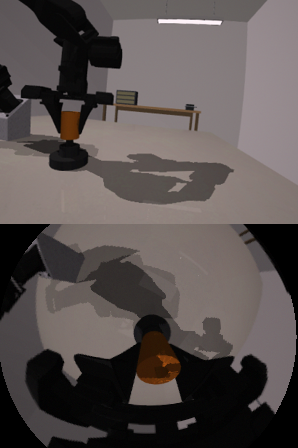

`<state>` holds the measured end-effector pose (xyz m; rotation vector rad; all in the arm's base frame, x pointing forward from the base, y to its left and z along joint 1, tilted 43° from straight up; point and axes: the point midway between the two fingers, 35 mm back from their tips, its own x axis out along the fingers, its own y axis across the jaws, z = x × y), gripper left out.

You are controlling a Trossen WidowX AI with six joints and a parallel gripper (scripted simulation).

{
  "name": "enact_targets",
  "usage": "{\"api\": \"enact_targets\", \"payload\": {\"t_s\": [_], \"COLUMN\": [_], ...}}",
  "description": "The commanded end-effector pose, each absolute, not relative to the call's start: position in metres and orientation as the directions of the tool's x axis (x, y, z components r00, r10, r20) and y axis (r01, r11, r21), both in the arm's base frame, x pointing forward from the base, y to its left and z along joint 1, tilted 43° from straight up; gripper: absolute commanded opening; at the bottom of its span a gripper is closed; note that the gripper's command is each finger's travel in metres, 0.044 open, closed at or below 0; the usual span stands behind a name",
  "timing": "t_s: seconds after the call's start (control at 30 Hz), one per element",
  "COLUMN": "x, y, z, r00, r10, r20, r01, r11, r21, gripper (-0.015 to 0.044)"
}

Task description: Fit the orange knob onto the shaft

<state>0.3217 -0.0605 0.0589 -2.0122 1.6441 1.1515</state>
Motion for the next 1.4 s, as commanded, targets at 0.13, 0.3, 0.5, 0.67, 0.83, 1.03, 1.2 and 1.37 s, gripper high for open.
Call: {"api": "enact_targets", "payload": {"t_s": [0.13, 0.3, 0.5, 0.67, 0.83, 1.03, 1.2, 1.37], "x": [0.3220, 0.3221, 0.3220, 0.3221, 0.3222, 0.3220, 0.3222, 0.3220], "y": [-0.0609, -0.0610, -0.0593, -0.0581, -0.0586, -0.0603, -0.0613, -0.0607], "z": [0.0584, 0.0581, 0.0600, 0.0619, 0.0613, 0.0597, 0.0587, 0.0588], "r00": [0.025, 0.025, 0.025, 0.025, 0.025, 0.025, 0.025, 0.025], "r10": [-0.682, -0.682, -0.682, -0.682, -0.682, -0.682, -0.682, -0.682], "r20": [-0.731, -0.731, -0.731, -0.731, -0.731, -0.731, -0.731, -0.731], "r01": [-0.919, -0.919, -0.919, -0.908, -0.823, -0.817, -0.817, -0.817], "r11": [-0.304, -0.304, -0.304, -0.321, -0.430, -0.436, -0.436, -0.436], "r21": [0.252, 0.252, 0.252, 0.268, 0.372, 0.378, 0.378, 0.378], "gripper": [0.0000, 0.0000, 0.0000, 0.0000, 0.0000, 0.0000, 0.0000, 0.0000]}}
